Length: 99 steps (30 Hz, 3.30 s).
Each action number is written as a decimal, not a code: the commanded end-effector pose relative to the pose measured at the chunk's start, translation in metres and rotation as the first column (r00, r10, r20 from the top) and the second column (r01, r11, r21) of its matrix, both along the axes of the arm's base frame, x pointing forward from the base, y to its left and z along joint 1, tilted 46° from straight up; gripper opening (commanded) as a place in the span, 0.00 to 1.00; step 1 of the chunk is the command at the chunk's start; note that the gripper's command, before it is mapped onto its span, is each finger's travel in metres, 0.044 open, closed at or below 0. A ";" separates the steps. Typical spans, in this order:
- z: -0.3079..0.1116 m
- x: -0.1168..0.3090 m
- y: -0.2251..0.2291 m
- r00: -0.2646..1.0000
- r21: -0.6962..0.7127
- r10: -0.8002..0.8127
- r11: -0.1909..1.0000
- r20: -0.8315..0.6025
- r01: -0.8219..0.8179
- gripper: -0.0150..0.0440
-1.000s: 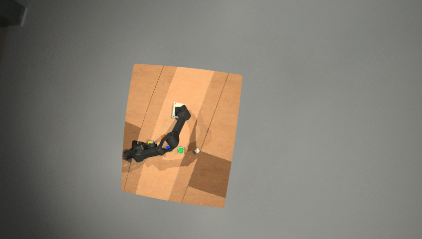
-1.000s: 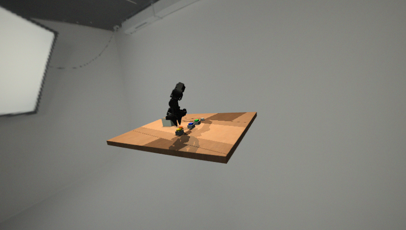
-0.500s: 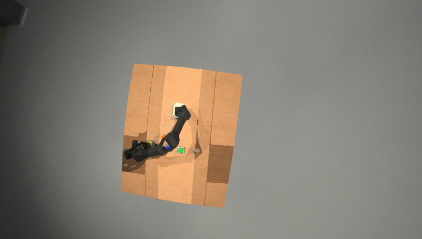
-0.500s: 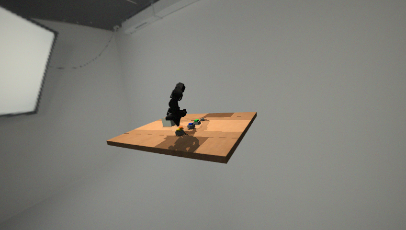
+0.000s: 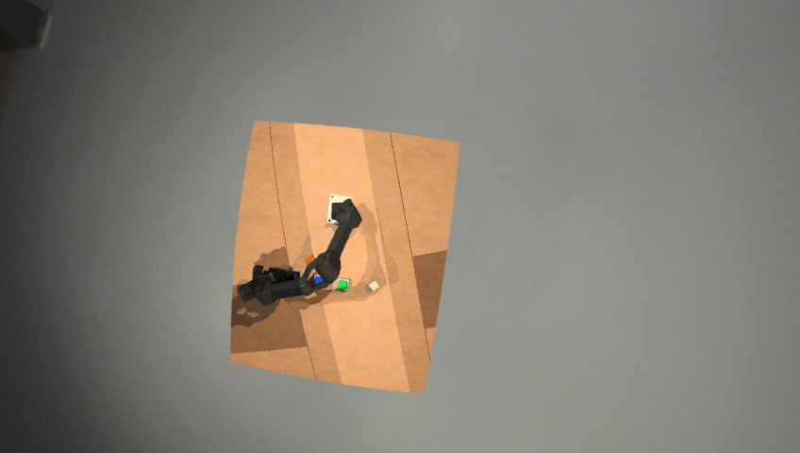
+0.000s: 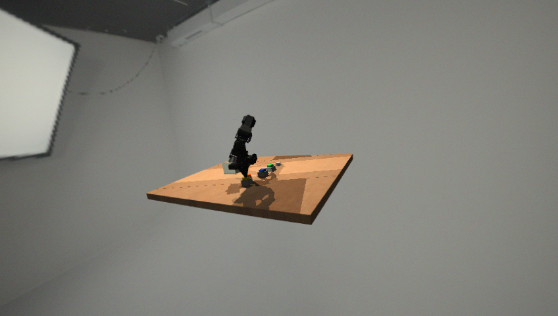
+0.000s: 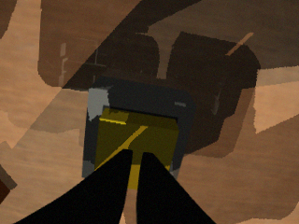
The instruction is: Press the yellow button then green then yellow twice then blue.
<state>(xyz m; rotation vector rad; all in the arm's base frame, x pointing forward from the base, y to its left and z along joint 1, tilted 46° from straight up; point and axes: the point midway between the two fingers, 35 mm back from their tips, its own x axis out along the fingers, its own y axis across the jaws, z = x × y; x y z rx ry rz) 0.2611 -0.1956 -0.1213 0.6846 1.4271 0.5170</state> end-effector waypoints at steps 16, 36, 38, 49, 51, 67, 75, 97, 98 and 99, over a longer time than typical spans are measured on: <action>-0.005 0.000 0.006 1.000 0.007 -0.003 1.000 -0.003 0.003 0.29; 0.039 -0.004 -0.039 1.000 0.004 -0.003 1.000 -0.004 0.003 0.29; 0.055 -0.007 -0.054 1.000 0.004 -0.003 1.000 -0.005 0.003 0.29; 0.120 0.018 -0.014 1.000 -0.008 0.015 1.000 -0.008 -0.015 0.29; 0.142 0.024 0.007 1.000 -0.009 0.016 1.000 -0.009 -0.016 0.29; 0.234 0.024 0.115 1.000 0.018 -0.003 1.000 -0.007 0.003 0.29; 0.193 0.029 0.158 1.000 0.020 -0.003 1.000 -0.005 0.003 0.29; 0.172 0.032 0.180 1.000 0.021 -0.003 1.000 -0.004 0.003 0.29; 0.171 0.032 0.181 1.000 0.021 -0.003 1.000 -0.004 0.003 0.29; 0.170 0.032 0.182 1.000 0.021 -0.003 1.000 -0.004 0.003 0.29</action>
